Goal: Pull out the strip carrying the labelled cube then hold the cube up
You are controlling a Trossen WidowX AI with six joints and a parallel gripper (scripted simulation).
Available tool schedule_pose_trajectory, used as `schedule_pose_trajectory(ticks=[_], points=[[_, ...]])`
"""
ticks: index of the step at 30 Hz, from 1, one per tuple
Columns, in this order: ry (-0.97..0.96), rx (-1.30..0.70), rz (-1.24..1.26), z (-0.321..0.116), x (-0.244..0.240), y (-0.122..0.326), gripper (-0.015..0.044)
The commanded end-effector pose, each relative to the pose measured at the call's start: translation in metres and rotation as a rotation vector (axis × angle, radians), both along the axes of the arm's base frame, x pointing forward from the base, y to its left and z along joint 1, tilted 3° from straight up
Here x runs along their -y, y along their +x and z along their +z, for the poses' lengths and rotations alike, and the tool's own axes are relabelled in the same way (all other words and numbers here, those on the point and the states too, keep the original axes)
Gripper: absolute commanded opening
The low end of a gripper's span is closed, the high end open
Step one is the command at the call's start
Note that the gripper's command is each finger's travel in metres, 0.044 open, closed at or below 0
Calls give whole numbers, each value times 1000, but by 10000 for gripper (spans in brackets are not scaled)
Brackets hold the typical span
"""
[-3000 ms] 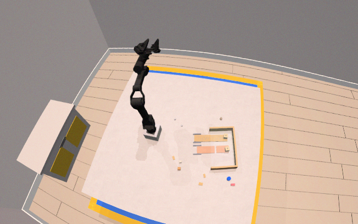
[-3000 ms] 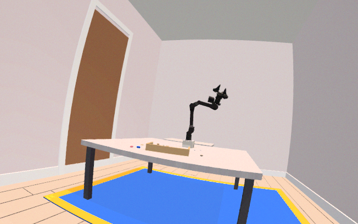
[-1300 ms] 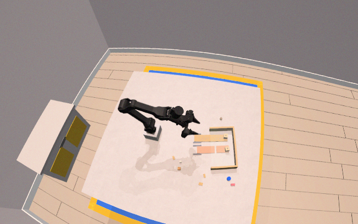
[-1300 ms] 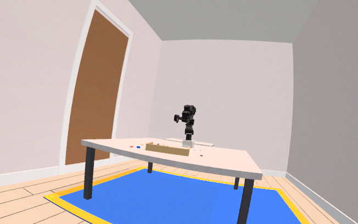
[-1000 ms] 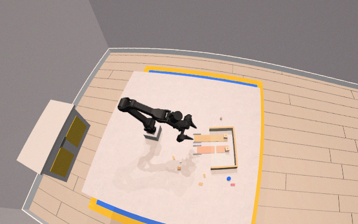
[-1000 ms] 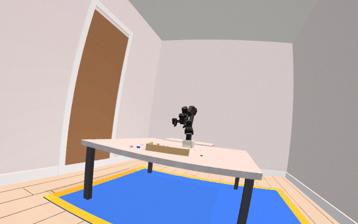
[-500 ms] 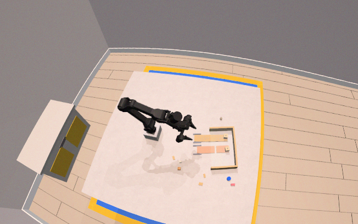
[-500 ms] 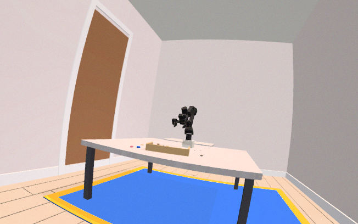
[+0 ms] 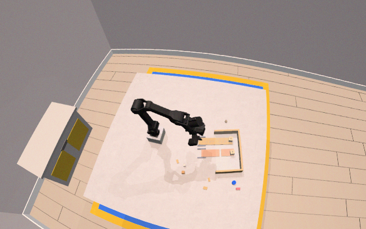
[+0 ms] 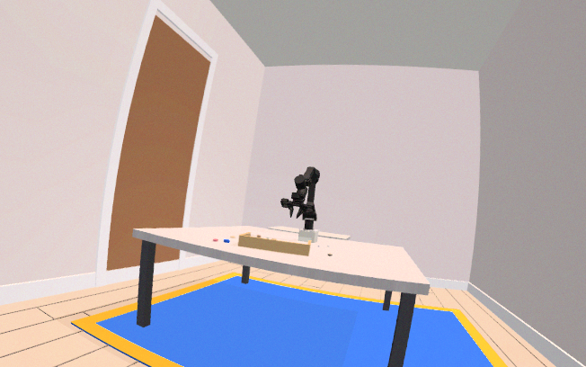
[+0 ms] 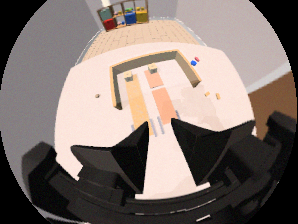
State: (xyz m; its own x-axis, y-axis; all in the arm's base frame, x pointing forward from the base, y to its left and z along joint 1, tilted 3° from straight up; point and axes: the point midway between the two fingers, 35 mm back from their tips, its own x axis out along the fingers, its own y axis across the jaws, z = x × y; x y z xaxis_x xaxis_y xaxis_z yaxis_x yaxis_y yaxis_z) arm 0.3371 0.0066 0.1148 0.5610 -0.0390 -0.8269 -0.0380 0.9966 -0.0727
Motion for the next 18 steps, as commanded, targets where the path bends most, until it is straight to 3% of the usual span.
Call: schedule_pose_trajectory(ticks=[1, 3, 8, 18], points=[[-17, -238, 58, -31, -13, 9, 32], [-25, -339, 80, -44, -19, 11, 0], [-45, -557, 126, -71, -33, 13, 0], [-46, -565, 128, -73, -34, 13, 0]])
